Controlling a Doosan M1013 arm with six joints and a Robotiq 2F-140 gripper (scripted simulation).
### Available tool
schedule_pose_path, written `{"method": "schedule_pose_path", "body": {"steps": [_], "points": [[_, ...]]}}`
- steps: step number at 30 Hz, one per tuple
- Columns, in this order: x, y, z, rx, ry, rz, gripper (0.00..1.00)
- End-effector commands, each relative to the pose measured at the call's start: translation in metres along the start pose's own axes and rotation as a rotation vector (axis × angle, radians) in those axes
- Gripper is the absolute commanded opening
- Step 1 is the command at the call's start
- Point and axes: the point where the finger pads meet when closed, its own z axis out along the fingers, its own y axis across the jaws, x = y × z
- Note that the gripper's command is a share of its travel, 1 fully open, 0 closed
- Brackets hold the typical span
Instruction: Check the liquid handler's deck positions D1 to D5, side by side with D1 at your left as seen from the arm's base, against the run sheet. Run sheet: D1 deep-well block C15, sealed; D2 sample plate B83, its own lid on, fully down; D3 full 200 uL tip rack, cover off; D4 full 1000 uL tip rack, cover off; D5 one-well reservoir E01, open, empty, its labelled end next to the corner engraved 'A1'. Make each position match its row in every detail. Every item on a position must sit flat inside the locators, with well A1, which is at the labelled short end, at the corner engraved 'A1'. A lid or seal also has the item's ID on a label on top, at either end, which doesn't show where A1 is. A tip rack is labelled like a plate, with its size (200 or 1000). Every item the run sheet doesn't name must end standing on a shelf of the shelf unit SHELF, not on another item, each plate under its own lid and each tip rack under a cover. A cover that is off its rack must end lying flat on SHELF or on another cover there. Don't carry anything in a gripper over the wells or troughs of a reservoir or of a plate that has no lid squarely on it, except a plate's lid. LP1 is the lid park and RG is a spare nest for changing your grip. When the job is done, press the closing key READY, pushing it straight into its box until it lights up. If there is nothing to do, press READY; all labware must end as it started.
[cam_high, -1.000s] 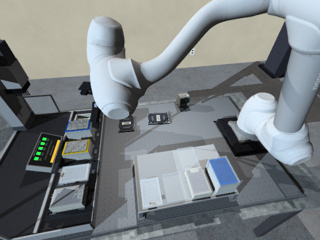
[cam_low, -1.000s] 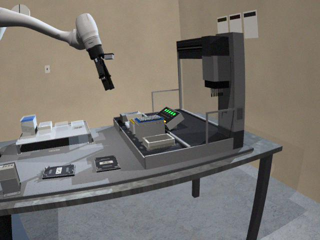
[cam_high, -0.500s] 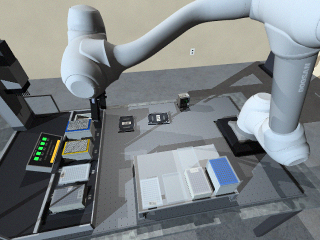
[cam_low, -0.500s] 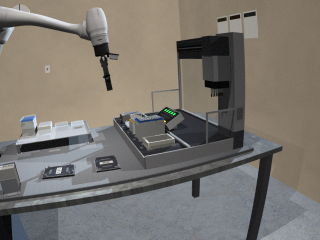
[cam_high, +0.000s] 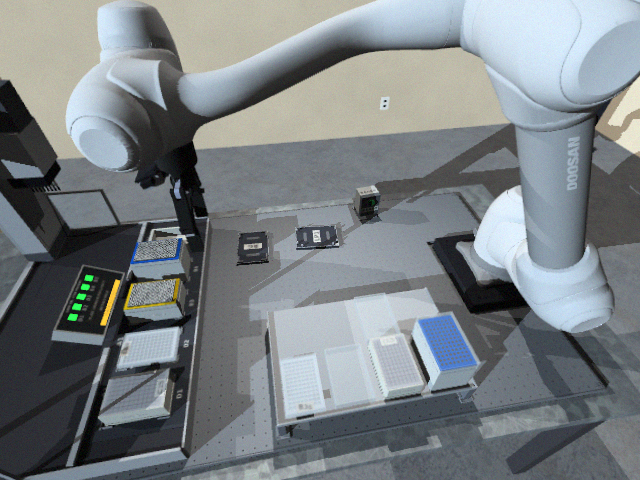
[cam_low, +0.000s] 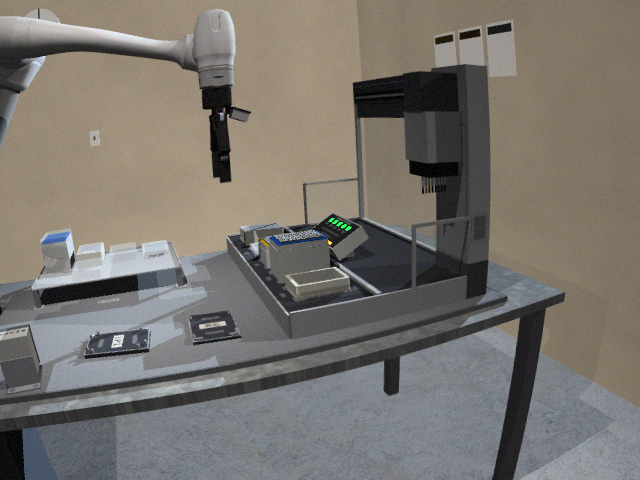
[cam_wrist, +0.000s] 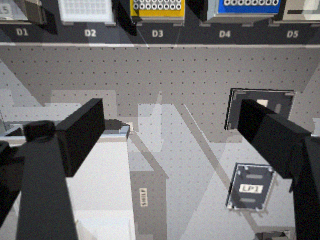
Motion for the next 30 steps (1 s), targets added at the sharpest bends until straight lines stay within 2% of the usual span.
{"method": "schedule_pose_path", "body": {"steps": [1,30], "points": [[0.007,0.009,-0.001,0.001,0.001,0.0,0.79],[0.082,0.121,-0.001,0.001,0.001,0.0,0.79]]}}
